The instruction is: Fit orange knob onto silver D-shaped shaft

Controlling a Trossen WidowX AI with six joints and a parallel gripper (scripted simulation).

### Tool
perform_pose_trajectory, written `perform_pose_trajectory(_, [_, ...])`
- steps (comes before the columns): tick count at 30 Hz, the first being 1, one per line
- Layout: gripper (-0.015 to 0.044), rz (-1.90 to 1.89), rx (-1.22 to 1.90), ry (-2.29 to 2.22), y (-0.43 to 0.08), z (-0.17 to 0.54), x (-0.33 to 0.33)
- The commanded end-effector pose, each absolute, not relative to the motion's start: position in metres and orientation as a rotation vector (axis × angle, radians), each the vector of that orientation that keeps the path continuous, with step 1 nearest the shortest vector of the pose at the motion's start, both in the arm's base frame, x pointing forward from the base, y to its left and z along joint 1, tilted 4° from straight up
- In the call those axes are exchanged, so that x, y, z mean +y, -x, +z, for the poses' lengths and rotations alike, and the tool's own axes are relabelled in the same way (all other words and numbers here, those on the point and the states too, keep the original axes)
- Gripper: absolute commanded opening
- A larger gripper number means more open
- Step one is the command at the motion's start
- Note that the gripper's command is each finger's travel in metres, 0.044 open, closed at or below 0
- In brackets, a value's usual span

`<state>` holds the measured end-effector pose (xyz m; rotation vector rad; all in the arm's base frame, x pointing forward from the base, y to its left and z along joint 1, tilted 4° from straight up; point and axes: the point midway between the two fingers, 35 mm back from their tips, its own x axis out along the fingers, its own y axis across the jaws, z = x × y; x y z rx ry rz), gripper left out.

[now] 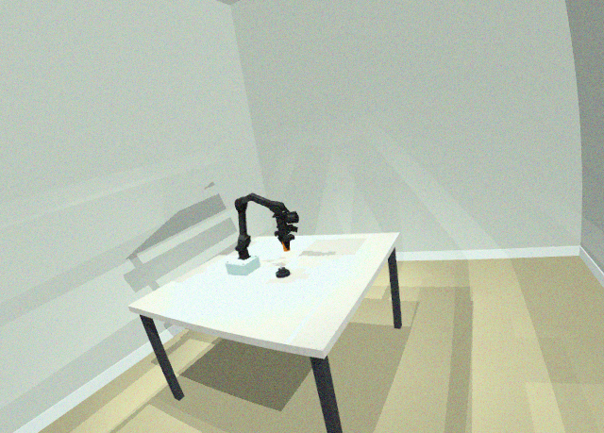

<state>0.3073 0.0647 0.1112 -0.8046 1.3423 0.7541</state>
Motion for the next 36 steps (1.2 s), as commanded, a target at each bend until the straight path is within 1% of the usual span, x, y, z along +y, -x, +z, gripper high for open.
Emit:
perform_pose_trajectory(1, [0.0000, 0.761, 1.335, 0.808, -0.311, 0.109, 0.055])
perform_pose_trajectory(30, [0.0000, 0.778, 1.326, 0.840, -0.323, 0.082, -0.032])
perform_pose_trajectory(36, [0.0000, 0.779, 1.325, 0.841, -0.324, 0.079, -0.036])
